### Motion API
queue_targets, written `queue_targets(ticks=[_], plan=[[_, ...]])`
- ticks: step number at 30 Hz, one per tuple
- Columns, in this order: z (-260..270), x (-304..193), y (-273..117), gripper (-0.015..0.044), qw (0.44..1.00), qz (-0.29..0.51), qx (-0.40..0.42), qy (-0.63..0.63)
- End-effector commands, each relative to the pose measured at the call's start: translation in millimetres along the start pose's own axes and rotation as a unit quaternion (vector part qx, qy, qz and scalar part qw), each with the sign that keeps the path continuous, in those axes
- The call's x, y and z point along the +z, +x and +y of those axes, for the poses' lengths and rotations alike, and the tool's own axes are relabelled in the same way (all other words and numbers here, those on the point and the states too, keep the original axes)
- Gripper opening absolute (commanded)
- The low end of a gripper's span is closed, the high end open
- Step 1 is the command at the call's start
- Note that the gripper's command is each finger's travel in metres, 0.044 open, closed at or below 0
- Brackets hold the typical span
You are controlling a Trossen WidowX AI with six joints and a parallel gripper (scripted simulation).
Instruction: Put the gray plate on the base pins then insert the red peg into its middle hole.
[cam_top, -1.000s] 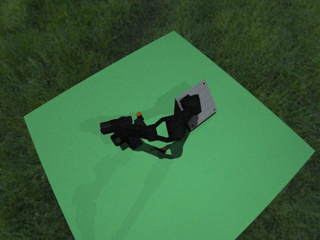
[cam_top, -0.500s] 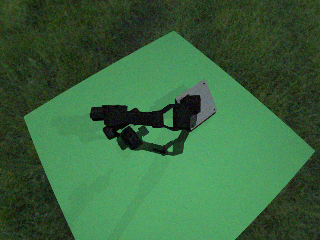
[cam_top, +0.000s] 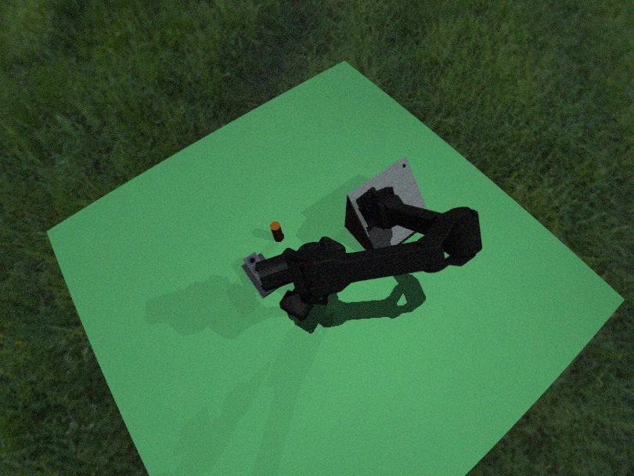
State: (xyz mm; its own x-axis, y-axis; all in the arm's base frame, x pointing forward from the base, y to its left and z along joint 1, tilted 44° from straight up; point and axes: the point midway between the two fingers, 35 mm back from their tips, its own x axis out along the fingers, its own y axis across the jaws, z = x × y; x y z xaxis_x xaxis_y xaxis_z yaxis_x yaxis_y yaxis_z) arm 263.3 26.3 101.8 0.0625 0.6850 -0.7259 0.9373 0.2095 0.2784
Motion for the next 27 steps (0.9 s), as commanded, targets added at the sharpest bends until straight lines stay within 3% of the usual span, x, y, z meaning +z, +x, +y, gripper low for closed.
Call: queue_targets(ticks=[1, 4, 8, 27], plan=[[-11.9, -21.4, 3.5, 0.0440, 1.000, 0.004, 0.001, -0.029], [-11.8, -21.0, 6.3, 0.0440, 1.000, 0.004, 0.001, -0.029], [-11.9, -21.7, 38.1, 0.0440, 1.000, 0.005, 0.001, -0.029], [-11.3, -19.3, 68.4, 0.0440, 1.000, 0.004, 0.001, -0.030]])
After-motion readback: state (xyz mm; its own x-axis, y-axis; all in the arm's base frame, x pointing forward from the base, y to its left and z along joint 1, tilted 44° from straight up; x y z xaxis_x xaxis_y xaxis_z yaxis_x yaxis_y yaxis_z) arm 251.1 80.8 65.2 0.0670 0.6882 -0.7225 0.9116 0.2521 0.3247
